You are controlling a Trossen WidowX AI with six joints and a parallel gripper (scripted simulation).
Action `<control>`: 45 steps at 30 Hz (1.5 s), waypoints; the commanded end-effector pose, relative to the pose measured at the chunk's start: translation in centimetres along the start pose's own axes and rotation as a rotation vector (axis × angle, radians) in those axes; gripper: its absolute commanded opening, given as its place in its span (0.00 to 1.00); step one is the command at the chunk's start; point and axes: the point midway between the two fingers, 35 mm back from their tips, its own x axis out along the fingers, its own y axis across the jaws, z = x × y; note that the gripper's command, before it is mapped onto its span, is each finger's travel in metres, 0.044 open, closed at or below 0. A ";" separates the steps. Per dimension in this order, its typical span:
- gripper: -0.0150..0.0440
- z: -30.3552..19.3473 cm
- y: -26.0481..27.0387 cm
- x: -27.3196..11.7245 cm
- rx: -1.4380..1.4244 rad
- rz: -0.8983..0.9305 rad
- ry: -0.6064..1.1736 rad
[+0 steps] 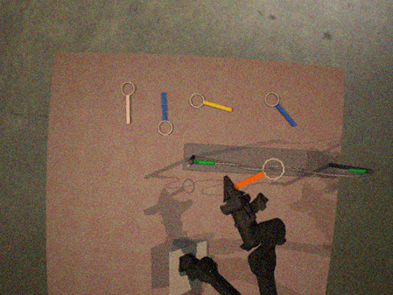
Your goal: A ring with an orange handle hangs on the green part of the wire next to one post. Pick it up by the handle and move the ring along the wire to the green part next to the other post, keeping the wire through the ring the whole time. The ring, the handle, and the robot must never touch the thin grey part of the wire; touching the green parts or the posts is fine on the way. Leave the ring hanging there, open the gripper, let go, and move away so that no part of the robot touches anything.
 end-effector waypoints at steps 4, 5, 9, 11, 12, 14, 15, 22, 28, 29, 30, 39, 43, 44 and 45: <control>0.00 0.1 -1.1 0.1 -0.137 -0.078 -0.016; 0.00 0.1 -1.2 0.1 -0.155 -0.088 -0.019; 0.00 0.2 -1.8 0.1 -0.225 -0.127 -0.027; 0.00 0.3 -2.0 0.1 -0.261 -0.147 -0.032; 0.00 0.3 -2.2 0.1 -0.278 -0.157 -0.034; 0.00 0.4 -2.4 0.1 -0.314 -0.177 -0.038; 0.00 0.4 -2.6 0.1 -0.331 -0.187 -0.040; 0.00 0.8 -3.5 0.0 -0.455 -0.256 -0.056; 0.00 1.2 -4.2 -0.1 -0.561 -0.315 -0.069; 0.00 1.3 -4.3 -0.2 -0.579 -0.325 -0.072; 0.00 1.4 -4.5 -0.2 -0.596 -0.335 -0.074; 0.00 2.1 -5.3 -0.5 -0.743 -0.416 -0.093; 0.00 2.5 -5.7 -0.7 -0.814 -0.456 -0.102; 0.00 2.6 -5.8 -0.7 -0.832 -0.466 -0.104; 0.00 2.7 -5.9 -0.7 -0.850 -0.476 -0.106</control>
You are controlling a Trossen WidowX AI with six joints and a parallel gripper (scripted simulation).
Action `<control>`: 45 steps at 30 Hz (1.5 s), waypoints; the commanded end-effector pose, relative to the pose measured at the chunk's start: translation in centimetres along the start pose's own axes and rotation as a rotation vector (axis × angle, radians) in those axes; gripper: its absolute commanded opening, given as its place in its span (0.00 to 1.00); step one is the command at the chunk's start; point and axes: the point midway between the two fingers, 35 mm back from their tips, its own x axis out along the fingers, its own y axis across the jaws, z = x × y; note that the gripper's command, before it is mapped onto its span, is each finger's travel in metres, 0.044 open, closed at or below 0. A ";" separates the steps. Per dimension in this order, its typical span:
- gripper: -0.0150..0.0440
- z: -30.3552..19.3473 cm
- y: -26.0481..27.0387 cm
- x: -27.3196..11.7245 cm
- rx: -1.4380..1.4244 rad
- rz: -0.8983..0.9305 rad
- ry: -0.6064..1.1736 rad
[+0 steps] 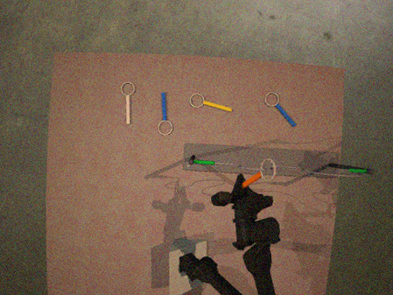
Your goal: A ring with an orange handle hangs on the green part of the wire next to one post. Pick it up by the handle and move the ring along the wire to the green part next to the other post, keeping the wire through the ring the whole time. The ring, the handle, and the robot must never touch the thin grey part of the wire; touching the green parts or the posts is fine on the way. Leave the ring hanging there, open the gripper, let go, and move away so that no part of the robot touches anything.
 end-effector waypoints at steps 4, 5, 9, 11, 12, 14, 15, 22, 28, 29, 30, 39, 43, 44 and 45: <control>0.00 -0.2 -1.1 0.1 -0.137 -0.078 -0.011; 0.00 -0.2 -1.2 0.2 -0.155 -0.087 -0.014; 0.00 -0.1 -1.8 0.2 -0.226 -0.127 -0.023; 0.00 0.0 -2.0 0.2 -0.261 -0.146 -0.028; 0.00 0.0 -2.2 0.2 -0.279 -0.156 -0.030; 0.00 0.1 -2.4 0.1 -0.315 -0.176 -0.034; 0.00 0.2 -2.6 0.1 -0.332 -0.186 -0.037; 0.00 0.5 -3.5 0.0 -0.456 -0.254 -0.053; 0.00 1.0 -4.2 -0.1 -0.563 -0.313 -0.067; 0.00 1.0 -4.3 -0.1 -0.581 -0.323 -0.069; 0.00 1.1 -4.5 -0.2 -0.598 -0.333 -0.072; 0.00 1.9 -5.4 -0.5 -0.758 -0.421 -0.092; 0.00 2.3 -5.8 -0.6 -0.829 -0.460 -0.102; 0.00 2.4 -5.9 -0.7 -0.846 -0.470 -0.104; 0.00 2.5 -6.0 -0.7 -0.864 -0.479 -0.106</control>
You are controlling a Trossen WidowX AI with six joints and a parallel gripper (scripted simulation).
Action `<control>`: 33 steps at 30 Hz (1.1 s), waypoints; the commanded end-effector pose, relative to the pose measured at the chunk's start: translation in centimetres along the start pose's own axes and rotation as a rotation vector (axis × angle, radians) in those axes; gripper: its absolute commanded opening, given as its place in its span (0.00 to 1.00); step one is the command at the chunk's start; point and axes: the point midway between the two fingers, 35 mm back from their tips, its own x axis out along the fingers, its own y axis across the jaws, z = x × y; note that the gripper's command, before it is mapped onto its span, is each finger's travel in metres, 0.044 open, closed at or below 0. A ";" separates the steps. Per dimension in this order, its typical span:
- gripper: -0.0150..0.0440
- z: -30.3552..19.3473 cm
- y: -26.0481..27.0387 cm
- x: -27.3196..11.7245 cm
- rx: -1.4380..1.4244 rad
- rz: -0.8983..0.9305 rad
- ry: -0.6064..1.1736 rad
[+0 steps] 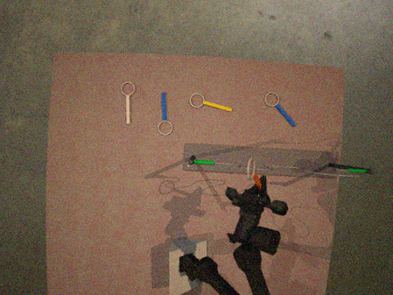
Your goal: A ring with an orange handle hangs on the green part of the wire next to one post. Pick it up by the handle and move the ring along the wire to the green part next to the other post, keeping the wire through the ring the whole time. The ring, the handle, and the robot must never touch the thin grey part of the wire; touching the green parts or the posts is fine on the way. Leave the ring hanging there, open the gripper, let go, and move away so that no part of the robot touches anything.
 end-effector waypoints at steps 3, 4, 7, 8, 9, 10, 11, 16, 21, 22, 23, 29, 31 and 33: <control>0.00 -0.2 -0.7 0.1 -0.121 -0.062 -0.008; 0.00 -0.2 -0.9 0.1 -0.138 -0.072 -0.010; 0.00 -0.1 -1.2 0.1 -0.180 -0.095 -0.015; 0.00 -0.1 -1.3 0.1 -0.192 -0.102 -0.017; 0.00 -0.1 -1.4 0.1 -0.204 -0.108 -0.019; 0.00 -0.1 -1.5 0.1 -0.217 -0.116 -0.021; 0.00 0.0 -1.6 0.1 -0.231 -0.123 -0.022; 0.00 0.1 -2.2 0.1 -0.302 -0.163 -0.032; 0.00 0.3 -2.7 0.1 -0.371 -0.200 -0.041; 0.00 0.3 -2.8 0.1 -0.385 -0.208 -0.043; 0.00 0.4 -2.9 0.1 -0.399 -0.216 -0.045; 0.00 0.7 -3.5 0.0 -0.482 -0.261 -0.056; 0.00 0.8 -3.7 -0.1 -0.510 -0.276 -0.060; 0.00 0.9 -3.9 -0.1 -0.539 -0.292 -0.063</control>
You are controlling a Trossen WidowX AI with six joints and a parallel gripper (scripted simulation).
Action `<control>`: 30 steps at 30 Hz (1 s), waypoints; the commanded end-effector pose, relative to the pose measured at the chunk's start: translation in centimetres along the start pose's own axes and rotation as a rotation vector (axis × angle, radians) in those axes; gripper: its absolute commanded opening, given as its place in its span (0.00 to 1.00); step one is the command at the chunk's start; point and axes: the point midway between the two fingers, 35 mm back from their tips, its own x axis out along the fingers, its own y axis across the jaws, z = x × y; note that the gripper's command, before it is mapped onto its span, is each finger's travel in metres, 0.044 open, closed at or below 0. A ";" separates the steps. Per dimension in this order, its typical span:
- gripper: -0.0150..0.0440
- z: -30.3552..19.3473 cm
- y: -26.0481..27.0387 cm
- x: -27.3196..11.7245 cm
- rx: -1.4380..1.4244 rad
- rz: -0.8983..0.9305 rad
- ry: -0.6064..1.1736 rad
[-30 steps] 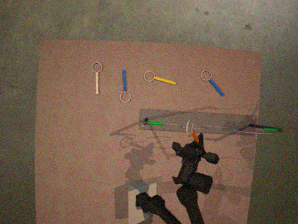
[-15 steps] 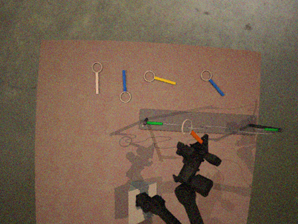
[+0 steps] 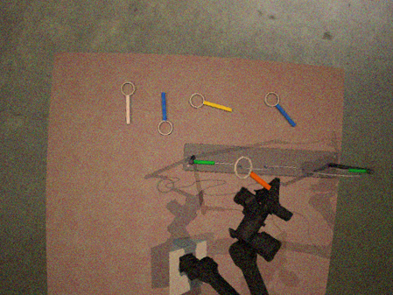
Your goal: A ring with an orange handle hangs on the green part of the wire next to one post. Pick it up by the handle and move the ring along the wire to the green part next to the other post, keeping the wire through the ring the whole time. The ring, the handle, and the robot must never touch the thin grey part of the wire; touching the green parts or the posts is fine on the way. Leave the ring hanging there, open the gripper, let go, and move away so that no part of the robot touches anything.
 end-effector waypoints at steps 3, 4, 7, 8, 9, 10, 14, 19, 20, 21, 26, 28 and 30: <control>0.00 0.1 -0.5 0.0 -0.102 -0.051 -0.017; 0.00 0.1 -0.6 0.0 -0.118 -0.060 -0.019; 0.00 0.2 -1.0 0.1 -0.168 -0.087 -0.025; 0.00 0.2 -1.2 0.1 -0.185 -0.097 -0.028; 0.00 0.2 -1.3 0.1 -0.202 -0.106 -0.030; 0.00 0.3 -1.4 0.1 -0.219 -0.116 -0.032; 0.00 0.4 -2.0 0.1 -0.290 -0.155 -0.041; 0.00 0.6 -2.7 0.0 -0.377 -0.203 -0.053; 0.00 0.7 -2.8 0.0 -0.394 -0.213 -0.055; 0.00 0.7 -2.9 0.0 -0.412 -0.223 -0.057; 0.00 1.0 -3.5 -0.1 -0.496 -0.269 -0.068; 0.00 1.1 -3.7 -0.1 -0.528 -0.287 -0.072; 0.00 1.2 -3.9 -0.2 -0.559 -0.305 -0.076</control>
